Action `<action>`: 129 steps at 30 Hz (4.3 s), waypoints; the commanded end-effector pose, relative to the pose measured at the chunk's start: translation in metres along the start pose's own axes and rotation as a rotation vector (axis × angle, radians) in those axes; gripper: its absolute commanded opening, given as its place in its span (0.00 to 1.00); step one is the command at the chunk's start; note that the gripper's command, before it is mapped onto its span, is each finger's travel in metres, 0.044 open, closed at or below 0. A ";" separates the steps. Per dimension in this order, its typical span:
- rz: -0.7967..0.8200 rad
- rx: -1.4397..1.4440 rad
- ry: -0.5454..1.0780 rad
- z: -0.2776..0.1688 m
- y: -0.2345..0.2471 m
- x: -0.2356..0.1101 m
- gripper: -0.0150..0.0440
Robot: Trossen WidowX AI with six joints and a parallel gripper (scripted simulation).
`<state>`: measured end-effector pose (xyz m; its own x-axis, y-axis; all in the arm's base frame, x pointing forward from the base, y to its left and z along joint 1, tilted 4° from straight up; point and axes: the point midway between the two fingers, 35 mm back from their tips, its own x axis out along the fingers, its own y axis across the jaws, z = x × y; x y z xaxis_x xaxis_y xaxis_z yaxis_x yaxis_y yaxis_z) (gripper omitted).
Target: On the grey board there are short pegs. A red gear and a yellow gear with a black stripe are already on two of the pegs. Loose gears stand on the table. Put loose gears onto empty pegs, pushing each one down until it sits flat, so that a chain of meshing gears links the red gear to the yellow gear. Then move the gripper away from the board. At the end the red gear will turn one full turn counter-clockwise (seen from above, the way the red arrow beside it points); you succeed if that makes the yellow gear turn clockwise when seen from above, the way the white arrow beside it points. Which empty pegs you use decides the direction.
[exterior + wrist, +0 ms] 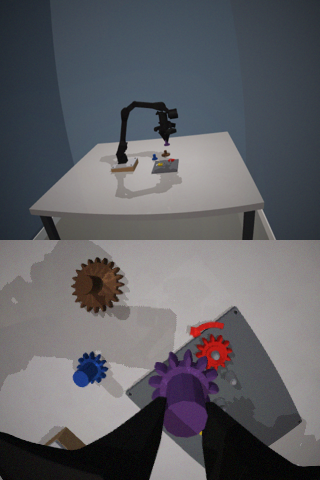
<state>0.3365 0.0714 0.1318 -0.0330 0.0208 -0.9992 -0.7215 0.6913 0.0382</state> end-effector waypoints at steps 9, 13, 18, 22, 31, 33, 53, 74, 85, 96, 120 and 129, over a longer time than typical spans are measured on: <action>0.001 -0.002 0.010 -0.013 -0.031 0.028 0.25; 0.000 -0.002 0.011 -0.019 -0.040 0.037 0.25; -0.002 -0.003 0.013 -0.026 -0.052 0.048 0.25; -0.003 -0.003 0.014 -0.033 -0.061 0.057 0.25; -0.003 -0.003 0.015 -0.036 -0.064 0.057 0.25; -0.003 -0.003 0.015 -0.036 -0.064 0.055 0.25; -0.003 -0.068 0.015 -0.036 -0.064 0.059 0.25; -0.002 -0.084 0.015 -0.036 -0.065 0.088 0.25; -0.004 0.187 0.015 -0.037 -0.064 0.105 0.25; -0.004 0.124 0.015 -0.036 -0.065 0.102 0.25; -0.002 -0.137 0.015 -0.036 -0.065 0.105 0.25; -0.004 0.108 0.015 -0.037 -0.064 0.106 0.25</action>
<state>0.3539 0.0030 0.0242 -0.0411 0.0096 -0.9991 -0.6980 0.7152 0.0356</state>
